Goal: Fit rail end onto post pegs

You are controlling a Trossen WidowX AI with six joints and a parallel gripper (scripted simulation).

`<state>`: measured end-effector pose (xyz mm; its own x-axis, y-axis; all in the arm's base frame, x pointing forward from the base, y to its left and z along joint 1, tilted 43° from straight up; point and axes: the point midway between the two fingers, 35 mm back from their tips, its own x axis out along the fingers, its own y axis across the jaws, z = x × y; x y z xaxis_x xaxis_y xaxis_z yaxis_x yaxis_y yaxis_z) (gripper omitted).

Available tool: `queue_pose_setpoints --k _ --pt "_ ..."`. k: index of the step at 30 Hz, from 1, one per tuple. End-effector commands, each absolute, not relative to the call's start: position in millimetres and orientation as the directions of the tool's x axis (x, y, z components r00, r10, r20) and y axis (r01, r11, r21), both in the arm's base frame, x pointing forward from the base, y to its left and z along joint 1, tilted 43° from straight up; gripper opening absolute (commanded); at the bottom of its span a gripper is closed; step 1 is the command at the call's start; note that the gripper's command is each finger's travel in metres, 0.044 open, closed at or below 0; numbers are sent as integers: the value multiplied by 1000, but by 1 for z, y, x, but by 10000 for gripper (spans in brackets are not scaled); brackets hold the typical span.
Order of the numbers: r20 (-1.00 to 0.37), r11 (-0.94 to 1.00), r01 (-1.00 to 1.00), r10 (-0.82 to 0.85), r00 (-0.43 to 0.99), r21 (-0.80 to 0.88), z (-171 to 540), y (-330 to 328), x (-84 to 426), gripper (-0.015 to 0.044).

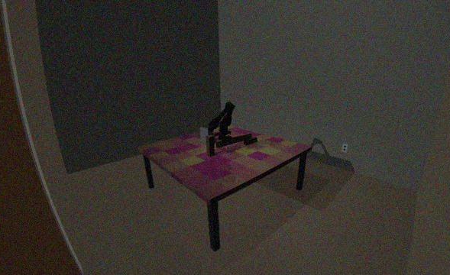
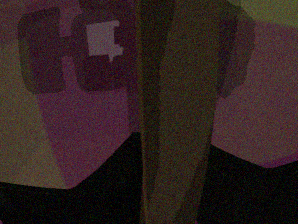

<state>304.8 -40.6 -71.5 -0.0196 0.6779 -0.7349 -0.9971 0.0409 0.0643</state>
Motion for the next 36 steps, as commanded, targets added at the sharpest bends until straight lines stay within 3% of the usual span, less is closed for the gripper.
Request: queue_pose_setpoints --k 1,36 --pt "-738 47 -997 675 -10 56 -72 -45 306 0" --pt "-738 47 -997 674 -10 56 -79 -53 305 0"
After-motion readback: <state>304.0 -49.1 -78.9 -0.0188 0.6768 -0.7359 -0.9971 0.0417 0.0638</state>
